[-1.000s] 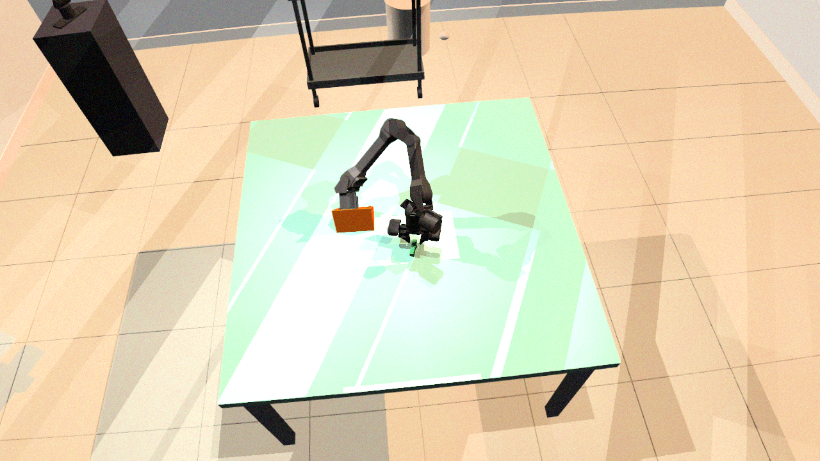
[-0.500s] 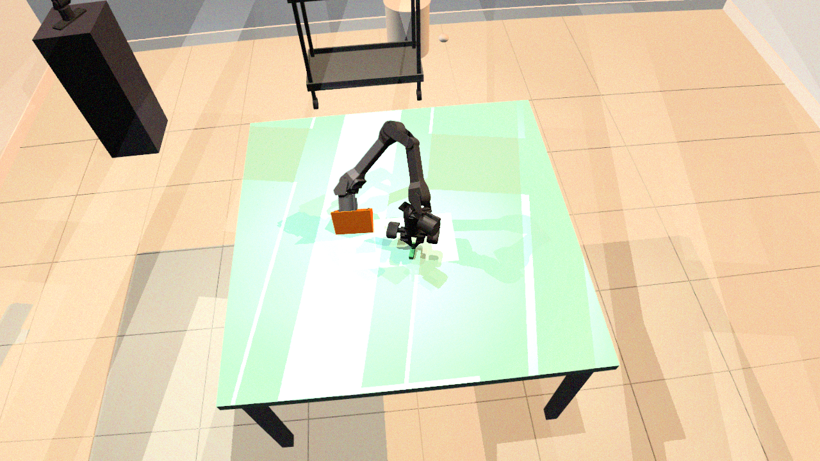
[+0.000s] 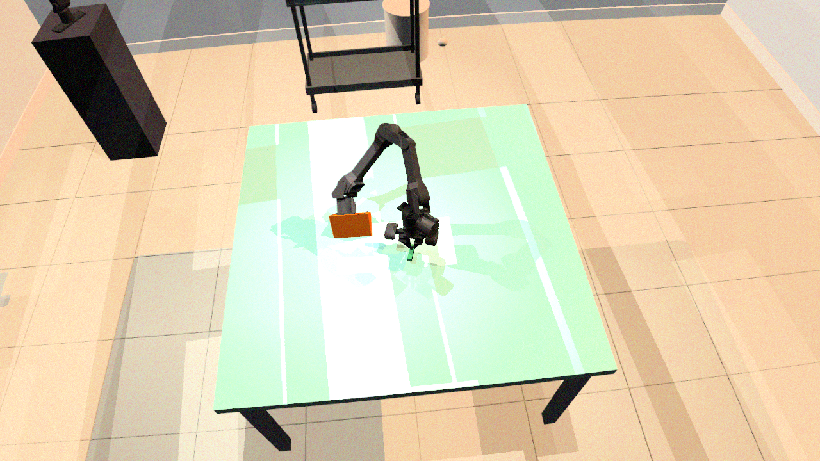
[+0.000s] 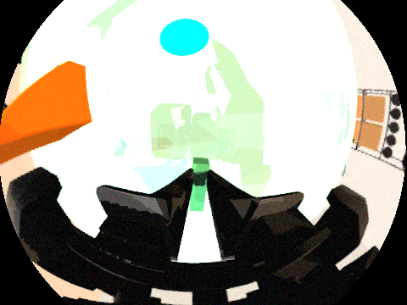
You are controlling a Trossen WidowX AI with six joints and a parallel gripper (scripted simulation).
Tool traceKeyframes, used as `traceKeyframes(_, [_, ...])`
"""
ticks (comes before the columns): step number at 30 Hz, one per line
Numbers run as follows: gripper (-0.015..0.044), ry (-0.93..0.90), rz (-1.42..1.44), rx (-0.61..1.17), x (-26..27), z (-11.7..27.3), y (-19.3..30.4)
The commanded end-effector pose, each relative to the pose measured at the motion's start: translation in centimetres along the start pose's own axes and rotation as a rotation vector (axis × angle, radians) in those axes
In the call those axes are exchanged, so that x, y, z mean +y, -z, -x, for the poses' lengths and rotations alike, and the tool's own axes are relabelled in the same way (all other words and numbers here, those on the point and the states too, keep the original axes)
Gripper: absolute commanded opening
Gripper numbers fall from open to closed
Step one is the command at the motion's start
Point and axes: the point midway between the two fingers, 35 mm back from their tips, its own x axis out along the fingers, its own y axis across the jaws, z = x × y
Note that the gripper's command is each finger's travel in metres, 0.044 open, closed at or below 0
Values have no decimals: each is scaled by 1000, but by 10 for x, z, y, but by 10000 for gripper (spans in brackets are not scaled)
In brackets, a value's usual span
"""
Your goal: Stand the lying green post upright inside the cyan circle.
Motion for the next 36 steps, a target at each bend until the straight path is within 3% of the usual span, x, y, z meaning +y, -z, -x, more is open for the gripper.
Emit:
traceKeyframes(1, [23, 3, 9, 9, -2, 9, 0])
traceKeyframes(36, [23, -10, 8, -9, -2, 66, 0])
